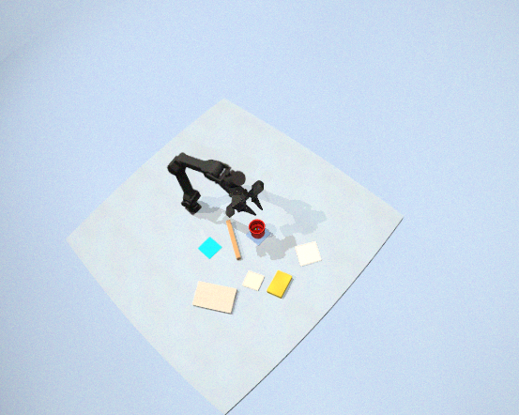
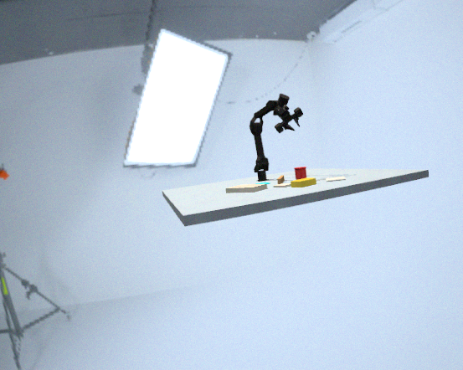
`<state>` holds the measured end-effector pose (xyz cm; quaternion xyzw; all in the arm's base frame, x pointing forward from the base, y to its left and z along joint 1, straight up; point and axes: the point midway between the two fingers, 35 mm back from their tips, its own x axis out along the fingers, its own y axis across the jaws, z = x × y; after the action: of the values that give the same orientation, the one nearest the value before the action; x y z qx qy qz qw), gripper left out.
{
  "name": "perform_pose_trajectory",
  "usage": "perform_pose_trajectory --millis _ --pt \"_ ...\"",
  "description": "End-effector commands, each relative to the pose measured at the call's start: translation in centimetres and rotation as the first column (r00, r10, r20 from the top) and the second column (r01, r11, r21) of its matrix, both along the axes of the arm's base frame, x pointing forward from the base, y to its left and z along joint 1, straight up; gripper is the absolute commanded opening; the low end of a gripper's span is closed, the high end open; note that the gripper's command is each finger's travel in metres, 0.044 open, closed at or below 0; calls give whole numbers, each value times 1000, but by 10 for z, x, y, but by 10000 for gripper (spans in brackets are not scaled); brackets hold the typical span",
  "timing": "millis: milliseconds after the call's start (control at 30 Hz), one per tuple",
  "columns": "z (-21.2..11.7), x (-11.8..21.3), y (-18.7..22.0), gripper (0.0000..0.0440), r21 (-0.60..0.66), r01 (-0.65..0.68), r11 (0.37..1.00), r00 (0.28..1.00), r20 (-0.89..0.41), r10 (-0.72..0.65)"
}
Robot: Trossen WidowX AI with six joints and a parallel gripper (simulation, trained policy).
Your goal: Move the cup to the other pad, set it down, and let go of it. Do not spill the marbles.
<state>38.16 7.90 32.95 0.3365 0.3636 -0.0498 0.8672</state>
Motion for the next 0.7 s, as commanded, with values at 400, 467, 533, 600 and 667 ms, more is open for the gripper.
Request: perform_pose_trajectory --millis 400,467,533,600,667 --pt "-41 1 10 132 34 88 996 963 -260 -76" --pt "-48 0 10 127 27 96 995 953 -292 -84" --pt "-55 -1 10 125 18 103 995 942 -324 -92" --pt "-62 -2 10 127 7 109 994 930 -354 -100" --pt "-69 -3 10 131 -5 114 993 917 -384 -107"
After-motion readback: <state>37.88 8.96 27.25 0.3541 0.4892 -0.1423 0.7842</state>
